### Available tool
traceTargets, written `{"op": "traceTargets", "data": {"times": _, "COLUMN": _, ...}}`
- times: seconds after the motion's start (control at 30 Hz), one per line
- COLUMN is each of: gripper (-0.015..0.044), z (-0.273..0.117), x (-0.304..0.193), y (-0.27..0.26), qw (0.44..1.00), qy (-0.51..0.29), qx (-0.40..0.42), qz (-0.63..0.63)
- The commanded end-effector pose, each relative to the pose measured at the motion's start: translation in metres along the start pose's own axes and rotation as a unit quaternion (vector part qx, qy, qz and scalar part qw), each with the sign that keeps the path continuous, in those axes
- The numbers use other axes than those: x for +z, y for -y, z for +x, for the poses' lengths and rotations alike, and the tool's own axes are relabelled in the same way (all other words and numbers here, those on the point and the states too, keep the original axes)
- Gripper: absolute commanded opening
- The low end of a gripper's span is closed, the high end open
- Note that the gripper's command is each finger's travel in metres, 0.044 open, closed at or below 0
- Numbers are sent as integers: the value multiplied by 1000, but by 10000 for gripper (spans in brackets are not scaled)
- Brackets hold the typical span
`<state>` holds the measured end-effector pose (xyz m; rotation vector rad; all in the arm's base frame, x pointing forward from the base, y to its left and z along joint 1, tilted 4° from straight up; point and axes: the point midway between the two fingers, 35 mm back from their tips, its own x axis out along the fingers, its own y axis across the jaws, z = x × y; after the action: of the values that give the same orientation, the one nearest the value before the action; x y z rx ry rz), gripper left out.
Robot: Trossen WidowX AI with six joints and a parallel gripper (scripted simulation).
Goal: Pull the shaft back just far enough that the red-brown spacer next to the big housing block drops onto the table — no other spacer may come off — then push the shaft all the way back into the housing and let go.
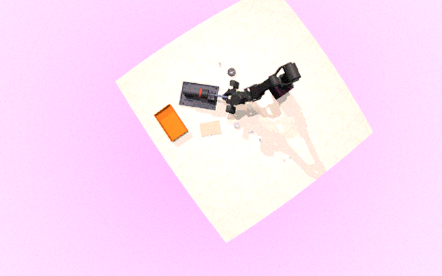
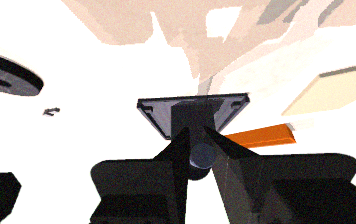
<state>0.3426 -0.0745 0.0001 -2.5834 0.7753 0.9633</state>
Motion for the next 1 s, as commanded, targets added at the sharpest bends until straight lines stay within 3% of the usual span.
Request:
{"op": "traceTargets", "data": {"times": 0.0, "gripper": 0, "z": -1, "x": 1, "y": 0, "qw": 1000, "qy": 1, "qx": 1, "qz": 2}}
{"op": "traceTargets", "data": {"times": 0.97, "gripper": 0, "z": -3, "x": 3, "y": 0, "qw": 1000, "qy": 1, "qx": 1, "qz": 2}}
